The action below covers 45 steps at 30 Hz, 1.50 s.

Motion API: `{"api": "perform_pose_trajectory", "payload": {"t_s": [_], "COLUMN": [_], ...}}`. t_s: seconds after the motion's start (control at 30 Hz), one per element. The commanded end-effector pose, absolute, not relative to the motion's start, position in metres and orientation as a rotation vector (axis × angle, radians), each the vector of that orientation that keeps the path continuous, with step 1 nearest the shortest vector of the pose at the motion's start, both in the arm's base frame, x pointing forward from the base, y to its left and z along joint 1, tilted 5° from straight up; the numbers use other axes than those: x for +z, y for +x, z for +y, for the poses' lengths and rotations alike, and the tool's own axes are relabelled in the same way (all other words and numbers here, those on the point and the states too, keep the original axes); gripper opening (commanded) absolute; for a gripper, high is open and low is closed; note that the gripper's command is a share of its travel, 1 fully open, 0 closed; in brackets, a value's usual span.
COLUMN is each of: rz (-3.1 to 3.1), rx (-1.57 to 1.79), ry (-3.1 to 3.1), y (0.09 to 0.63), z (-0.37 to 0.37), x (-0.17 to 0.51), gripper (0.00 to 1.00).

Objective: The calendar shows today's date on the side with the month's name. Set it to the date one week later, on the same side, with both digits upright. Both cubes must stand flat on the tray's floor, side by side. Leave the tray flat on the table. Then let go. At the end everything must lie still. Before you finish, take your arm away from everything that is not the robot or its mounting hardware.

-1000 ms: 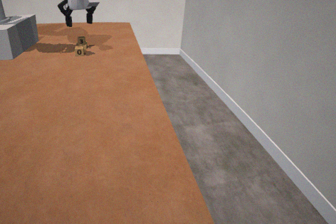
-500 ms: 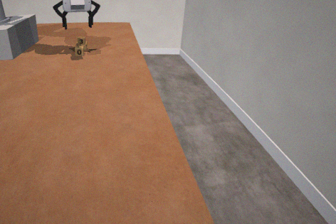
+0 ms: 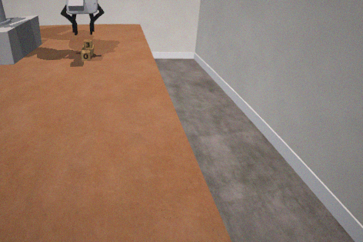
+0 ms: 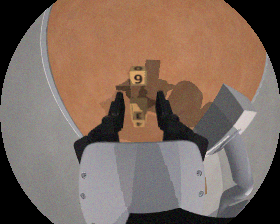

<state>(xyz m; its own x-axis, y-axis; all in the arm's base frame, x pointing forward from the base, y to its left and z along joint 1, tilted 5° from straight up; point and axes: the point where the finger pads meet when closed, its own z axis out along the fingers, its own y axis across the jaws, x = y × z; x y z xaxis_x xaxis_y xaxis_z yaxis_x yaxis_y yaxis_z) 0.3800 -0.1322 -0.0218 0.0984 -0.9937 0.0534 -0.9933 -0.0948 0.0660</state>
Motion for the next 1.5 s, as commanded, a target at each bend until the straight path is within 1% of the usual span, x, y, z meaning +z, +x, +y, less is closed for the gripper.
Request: {"api": "perform_pose_trajectory", "payload": {"t_s": [0.0, 1.47], "rz": [-2.056, -2.057], "rx": [-0.001, -0.002], "ry": [2.263, 2.263], "y": [0.3816, 0.3812], "z": [-0.1328, -0.1332], "x": [-0.0207, -0.0295], "gripper": [0.49, 0.49]}}
